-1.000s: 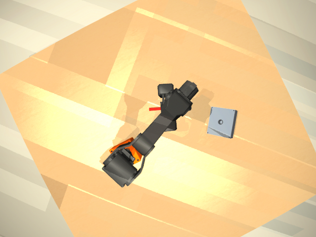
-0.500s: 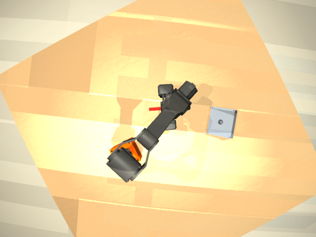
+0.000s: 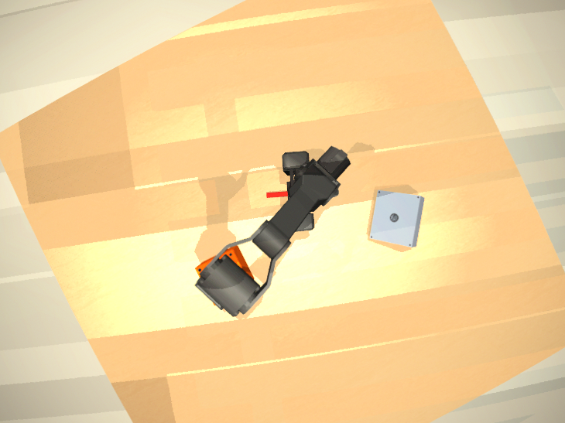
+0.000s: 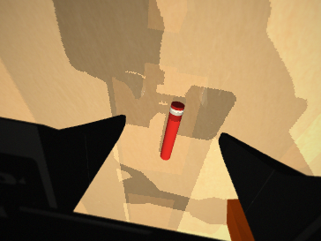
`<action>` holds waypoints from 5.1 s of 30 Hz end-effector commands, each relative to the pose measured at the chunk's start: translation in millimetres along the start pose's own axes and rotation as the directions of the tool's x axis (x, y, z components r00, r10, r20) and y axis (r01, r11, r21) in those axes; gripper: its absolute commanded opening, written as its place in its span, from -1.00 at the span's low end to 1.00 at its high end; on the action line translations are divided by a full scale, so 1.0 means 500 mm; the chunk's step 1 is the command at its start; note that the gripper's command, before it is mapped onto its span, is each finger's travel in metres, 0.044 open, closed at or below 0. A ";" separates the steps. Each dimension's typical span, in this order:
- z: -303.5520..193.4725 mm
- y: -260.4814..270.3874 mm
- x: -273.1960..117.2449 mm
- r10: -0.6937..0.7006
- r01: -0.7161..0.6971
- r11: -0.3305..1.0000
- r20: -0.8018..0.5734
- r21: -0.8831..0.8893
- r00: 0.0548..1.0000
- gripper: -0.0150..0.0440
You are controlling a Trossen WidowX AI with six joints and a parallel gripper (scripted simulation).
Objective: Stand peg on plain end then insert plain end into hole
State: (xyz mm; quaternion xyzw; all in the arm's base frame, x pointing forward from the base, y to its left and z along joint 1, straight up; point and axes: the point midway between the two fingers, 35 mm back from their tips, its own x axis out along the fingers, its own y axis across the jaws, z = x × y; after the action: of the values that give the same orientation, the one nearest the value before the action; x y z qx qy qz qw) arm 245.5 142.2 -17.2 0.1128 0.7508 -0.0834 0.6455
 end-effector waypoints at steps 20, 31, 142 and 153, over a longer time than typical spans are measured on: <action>0.000 -0.005 0.047 -0.001 0.001 1.000 -0.007 0.006 1.000 0.38; 0.000 -0.005 0.047 -0.001 0.001 1.000 -0.007 0.006 1.000 -0.12; -0.113 -0.005 -0.012 -0.004 0.002 1.000 0.735 0.003 0.678 -0.33; -0.128 -0.005 -0.013 -0.004 0.002 1.000 0.795 0.003 0.606 -0.33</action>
State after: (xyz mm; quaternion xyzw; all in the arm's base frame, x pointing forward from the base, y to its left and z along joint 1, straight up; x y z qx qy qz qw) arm 186.5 158.5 -0.5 0.0646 0.3960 -0.1237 0.9076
